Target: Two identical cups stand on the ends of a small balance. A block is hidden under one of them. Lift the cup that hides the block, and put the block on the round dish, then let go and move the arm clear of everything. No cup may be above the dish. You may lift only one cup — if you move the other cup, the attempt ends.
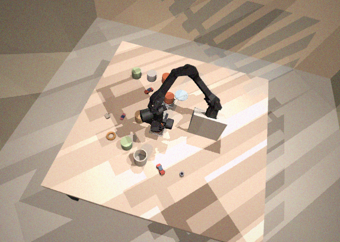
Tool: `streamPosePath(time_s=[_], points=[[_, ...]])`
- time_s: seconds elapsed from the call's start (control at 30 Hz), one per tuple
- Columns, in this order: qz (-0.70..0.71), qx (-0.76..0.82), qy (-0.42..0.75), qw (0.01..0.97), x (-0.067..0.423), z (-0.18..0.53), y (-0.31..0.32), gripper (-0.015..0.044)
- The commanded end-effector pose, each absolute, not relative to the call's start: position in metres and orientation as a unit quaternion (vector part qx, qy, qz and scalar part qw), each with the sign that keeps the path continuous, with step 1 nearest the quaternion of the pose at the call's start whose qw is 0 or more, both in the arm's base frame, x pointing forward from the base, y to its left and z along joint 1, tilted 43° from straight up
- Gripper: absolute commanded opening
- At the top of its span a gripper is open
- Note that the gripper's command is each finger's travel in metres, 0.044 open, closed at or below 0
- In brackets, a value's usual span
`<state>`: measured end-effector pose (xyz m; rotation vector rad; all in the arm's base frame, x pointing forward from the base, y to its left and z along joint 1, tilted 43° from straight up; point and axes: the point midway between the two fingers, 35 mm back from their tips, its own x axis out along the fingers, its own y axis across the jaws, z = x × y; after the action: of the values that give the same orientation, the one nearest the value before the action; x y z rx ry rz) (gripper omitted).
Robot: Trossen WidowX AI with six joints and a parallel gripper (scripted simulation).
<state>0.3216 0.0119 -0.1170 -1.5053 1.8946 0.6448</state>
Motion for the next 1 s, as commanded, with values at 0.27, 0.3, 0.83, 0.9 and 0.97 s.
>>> streamPosePath(time_s=[0.27,0.3,0.83,0.9,0.97], points=[[0.247,-0.572,0.709,0.330,0.330,-0.102,0.032,0.0000],[0.247,-0.572,0.709,0.330,0.330,-0.101,0.033,0.0000],[0.247,-0.572,0.709,0.330,0.330,-0.085,0.047,0.0000],[0.247,-0.572,0.709,0.330,0.330,-0.083,0.048,0.0000],[0.247,-0.572,0.709,0.330,0.330,-0.081,0.050,0.0000]])
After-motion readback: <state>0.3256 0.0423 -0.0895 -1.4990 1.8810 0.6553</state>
